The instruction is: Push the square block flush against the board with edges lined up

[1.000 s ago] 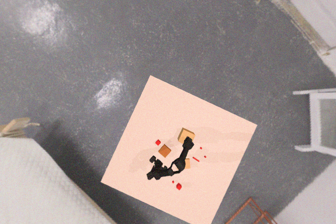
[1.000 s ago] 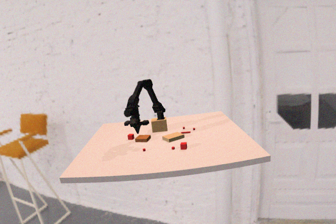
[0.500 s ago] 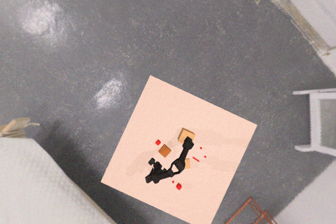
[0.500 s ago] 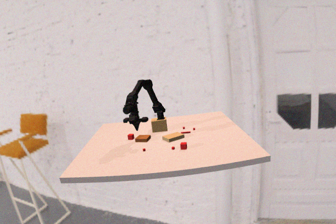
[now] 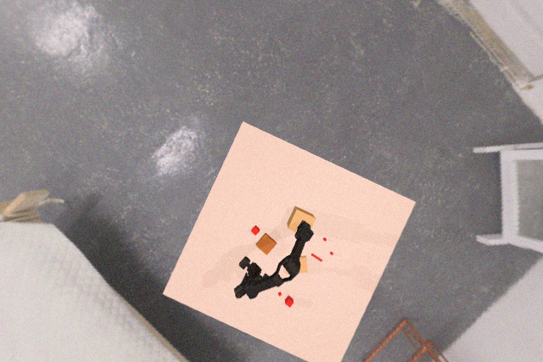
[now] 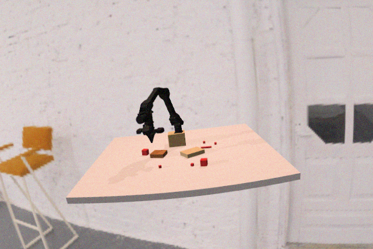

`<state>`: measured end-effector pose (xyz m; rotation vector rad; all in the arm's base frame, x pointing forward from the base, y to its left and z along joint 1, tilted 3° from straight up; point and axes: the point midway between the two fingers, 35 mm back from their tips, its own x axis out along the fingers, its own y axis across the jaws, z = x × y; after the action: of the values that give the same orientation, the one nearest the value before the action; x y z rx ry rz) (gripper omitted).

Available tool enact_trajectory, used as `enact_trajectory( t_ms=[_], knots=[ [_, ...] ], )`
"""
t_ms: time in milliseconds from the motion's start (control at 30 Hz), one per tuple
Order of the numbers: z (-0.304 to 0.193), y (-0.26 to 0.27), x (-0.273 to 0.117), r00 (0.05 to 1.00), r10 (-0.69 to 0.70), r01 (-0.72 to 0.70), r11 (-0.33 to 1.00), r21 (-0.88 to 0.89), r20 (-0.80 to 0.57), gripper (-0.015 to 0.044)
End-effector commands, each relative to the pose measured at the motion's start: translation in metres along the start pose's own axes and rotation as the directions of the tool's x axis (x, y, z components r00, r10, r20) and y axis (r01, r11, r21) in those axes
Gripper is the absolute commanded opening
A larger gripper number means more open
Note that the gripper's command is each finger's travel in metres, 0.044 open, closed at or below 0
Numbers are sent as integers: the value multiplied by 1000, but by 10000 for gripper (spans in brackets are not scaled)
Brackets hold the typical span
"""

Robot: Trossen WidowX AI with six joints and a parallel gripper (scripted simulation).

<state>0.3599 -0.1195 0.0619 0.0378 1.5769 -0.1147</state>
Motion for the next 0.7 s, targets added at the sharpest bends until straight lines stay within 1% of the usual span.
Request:
enact_trajectory(
  t_ms=[0,667],
  knots=[
    [0,0,-2,1000,-3,3,1000,6,2,0],
    [-2,-2,1,1000,0,0,1000,23,0,0]
  ],
)
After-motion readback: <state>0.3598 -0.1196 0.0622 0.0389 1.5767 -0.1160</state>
